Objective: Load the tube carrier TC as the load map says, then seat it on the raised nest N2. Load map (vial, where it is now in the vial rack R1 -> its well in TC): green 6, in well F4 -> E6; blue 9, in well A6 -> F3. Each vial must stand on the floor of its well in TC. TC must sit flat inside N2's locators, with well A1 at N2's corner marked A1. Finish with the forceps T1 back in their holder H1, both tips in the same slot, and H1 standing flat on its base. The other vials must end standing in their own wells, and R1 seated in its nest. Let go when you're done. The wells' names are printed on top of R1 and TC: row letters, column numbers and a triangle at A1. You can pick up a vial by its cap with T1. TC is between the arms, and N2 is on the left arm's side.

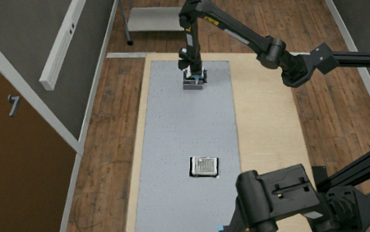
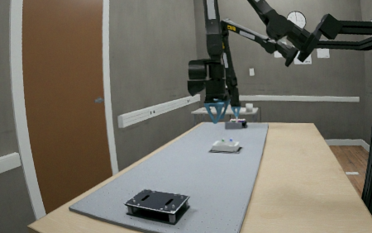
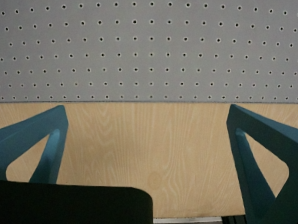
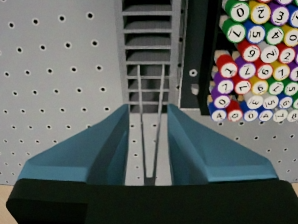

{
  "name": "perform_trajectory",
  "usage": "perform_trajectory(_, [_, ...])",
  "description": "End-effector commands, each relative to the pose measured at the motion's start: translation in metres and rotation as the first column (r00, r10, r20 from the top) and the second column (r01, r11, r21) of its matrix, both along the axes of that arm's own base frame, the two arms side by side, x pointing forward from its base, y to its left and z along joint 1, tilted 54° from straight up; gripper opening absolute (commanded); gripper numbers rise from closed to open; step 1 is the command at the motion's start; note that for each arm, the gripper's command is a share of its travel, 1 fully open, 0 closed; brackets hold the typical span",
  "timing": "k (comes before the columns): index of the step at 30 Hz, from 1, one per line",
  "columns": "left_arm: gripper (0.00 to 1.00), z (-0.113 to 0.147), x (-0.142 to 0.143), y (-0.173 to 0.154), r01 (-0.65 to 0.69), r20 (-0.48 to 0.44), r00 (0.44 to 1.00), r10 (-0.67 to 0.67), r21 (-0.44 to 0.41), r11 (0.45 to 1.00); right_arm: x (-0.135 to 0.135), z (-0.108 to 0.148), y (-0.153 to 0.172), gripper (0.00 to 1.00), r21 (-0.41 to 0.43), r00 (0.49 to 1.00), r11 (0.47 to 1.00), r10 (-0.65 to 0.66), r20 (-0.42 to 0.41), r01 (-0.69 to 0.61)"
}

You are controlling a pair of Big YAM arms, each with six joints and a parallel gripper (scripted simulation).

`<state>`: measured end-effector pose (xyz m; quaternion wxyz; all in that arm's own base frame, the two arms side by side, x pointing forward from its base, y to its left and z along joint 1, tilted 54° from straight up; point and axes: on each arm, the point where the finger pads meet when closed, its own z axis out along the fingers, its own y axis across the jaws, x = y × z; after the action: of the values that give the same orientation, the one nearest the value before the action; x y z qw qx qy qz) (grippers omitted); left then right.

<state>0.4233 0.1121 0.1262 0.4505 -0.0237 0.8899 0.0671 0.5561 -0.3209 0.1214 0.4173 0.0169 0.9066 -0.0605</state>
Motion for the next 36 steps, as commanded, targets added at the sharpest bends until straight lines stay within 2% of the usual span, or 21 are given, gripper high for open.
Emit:
perform_trajectory(1, [1.00, 0.000, 0.000, 0.000, 0.003, 0.001, 1.000, -0.003, 0.003, 1.000, -0.003, -0.012, -0.002, 0.24, 0.006, 1.000, 1.000, 0.003, -0.021, -0.003])
perform_trajectory(15, [1.00, 0.000, 0.000, 0.000, 0.003, 0.001, 1.000, -0.003, 0.003, 1.000, -0.003, -0.012, -0.002, 0.24, 0.006, 1.000, 1.000, 0.003, -0.021, -0.003])
perform_trajectory(17, [1.00, 0.000, 0.000, 0.000, 0.003, 0.001, 1.000, -0.003, 0.003, 1.000, -0.012, 0.011, -0.007, 0.24, -0.011, 1.000, 1.000, -0.007, 0.003, 0.007])
perform_trajectory(26, [1.00, 0.000, 0.000, 0.000, 0.003, 0.001, 1.000, -0.003, 0.003, 1.000, -0.014, 0.019, 0.005, 0.24, -0.016, 1.000, 1.000, 0.013, 0.010, -0.013])
perform_trajectory(30, [1.00, 0.000, 0.000, 0.000, 0.003, 0.001, 1.000, -0.003, 0.003, 1.000, -0.027, 0.022, -0.003, 0.24, -0.011, 1.000, 1.000, -0.007, 0.003, 0.007])
perform_trajectory(36, [1.00, 0.000, 0.000, 0.000, 0.003, 0.001, 1.000, -0.003, 0.003, 1.000, -0.032, 0.027, 0.003, 0.24, -0.011, 1.000, 1.000, 0.003, 0.003, -0.003])
